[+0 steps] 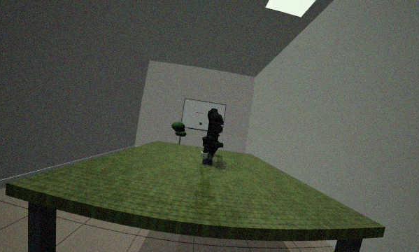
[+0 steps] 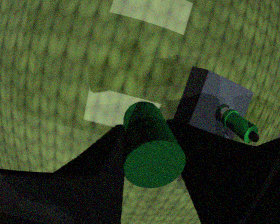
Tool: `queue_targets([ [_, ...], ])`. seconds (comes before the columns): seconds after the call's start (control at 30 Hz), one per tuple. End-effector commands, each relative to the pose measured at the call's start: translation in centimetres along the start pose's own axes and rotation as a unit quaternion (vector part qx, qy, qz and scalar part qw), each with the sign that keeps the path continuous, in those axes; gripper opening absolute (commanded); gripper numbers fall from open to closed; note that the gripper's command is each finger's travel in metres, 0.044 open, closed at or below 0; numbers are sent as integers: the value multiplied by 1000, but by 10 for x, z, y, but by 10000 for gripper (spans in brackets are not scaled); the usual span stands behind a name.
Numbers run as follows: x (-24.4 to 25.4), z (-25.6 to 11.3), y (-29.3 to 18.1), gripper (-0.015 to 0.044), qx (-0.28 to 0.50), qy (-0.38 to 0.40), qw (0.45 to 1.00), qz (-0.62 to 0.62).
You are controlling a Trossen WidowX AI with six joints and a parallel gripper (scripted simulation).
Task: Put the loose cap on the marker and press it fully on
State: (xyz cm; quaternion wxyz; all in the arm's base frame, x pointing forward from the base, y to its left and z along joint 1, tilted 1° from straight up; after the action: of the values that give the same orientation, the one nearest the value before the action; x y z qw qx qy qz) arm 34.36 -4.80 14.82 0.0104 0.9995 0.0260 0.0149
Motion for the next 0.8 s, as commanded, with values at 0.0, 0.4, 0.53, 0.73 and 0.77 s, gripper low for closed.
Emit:
queue_targets([
  [0.0,-11,-6,-1,0,0,-3,1000,-1],
  [0.4,-43,-24,-3,0,0,-5,1000,-1],
  [0.53,-53,-29,-4,0,0,-5,1000,-1],
  [0.73,-70,-36,-5,0,0,-6,1000,-1],
  [0.77,-73,-38,-6,0,0,-6,1000,-1],
])
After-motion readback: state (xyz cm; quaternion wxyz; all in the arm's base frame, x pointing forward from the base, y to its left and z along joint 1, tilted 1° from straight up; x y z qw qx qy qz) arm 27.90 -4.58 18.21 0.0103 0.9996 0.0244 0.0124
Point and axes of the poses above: the point midway between the two fingers, 35 mm back from their tips, its own z axis out along the fingers, its own x axis across the jaws, y = z × x, the point moved 5 cm from there along -z, back along the fingers, and after that the axes turned 6 degrees about z, right-handed, at the moved point
